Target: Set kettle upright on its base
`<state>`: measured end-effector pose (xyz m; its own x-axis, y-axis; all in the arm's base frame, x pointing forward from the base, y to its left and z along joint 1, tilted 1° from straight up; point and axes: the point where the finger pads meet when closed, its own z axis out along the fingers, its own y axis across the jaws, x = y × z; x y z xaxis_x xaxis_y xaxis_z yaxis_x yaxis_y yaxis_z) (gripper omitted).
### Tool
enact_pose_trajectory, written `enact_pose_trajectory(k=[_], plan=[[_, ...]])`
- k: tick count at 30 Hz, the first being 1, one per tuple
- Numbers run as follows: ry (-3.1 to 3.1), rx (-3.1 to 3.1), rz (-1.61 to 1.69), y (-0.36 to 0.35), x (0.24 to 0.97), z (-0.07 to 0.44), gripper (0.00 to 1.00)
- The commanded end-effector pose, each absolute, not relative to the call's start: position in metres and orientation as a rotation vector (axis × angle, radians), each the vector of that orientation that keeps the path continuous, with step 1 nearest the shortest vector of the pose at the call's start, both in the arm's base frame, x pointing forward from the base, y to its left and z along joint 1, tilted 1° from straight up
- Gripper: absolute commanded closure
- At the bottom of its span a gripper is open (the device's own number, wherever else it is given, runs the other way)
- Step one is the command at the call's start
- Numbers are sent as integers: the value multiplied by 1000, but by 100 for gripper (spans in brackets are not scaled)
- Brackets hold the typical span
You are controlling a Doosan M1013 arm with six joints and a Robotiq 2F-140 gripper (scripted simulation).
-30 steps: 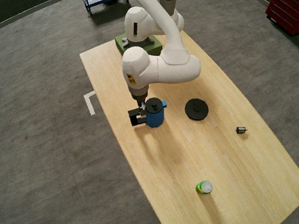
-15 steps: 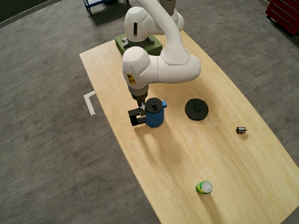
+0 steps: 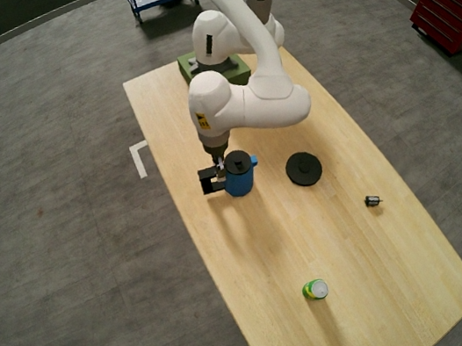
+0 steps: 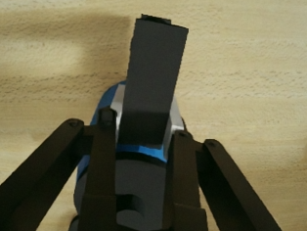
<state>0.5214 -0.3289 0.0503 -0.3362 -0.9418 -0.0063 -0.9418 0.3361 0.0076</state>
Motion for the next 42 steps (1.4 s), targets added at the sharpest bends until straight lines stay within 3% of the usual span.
enact_pose_trajectory(k=[1,42], plan=[[2567,-1809,14,-329,522,53,90],[2567,-1809,14,-330,522,95,90]])
